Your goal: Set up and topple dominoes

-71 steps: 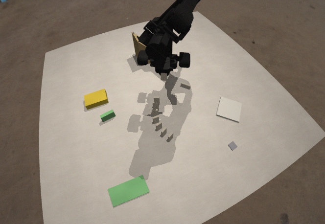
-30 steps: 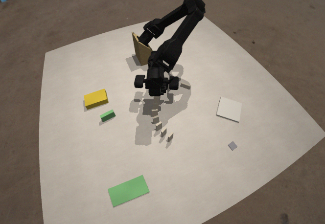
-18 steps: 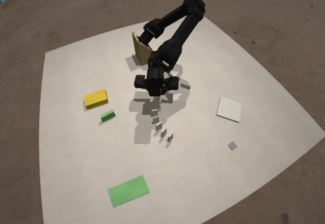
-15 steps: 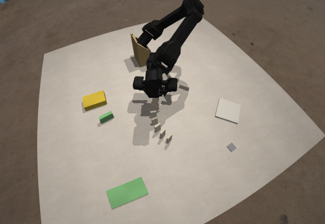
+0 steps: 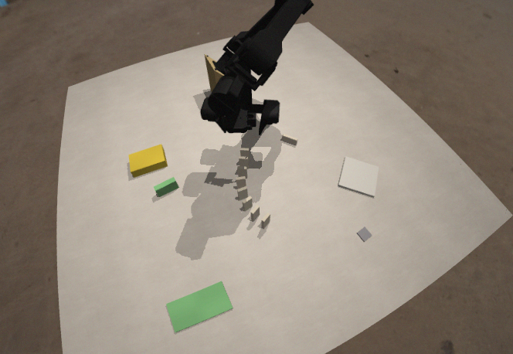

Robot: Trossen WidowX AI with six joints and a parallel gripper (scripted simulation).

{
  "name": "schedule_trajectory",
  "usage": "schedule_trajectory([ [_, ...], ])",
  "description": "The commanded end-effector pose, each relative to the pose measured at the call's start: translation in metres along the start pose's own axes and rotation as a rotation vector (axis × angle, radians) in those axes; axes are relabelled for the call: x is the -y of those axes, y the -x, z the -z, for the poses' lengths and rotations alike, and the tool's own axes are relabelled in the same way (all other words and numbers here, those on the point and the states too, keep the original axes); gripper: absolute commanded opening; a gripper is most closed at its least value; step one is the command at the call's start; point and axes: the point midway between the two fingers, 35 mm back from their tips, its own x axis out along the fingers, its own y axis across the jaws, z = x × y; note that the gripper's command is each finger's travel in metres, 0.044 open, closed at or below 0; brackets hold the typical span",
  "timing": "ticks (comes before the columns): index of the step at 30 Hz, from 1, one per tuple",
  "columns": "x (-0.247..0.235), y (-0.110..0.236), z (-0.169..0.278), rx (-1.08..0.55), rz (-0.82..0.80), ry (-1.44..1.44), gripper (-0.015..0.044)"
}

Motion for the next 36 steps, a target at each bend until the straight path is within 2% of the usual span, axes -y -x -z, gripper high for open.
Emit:
schedule_trajectory([
  [1,-0.001,0.035,0.007,-0.004,0.006,0.018,0.044],
  [7,-0.01,0.032,0.008,-0.001,0.012,0.082,0.044],
  [17,-0.138,-0.031,0.063,-0.003,0.001,1.09,0.044],
  [19,-0.151,-0.038,0.074,-0.006,-0.012,1.202,0.044],
  [32,-0.153,-0.039,0.08,-0.007,-0.014,1.215,0.044],
  [36,-0.152,-0.059,0.08,-0.014,-0.007,1.204,0.044],
])
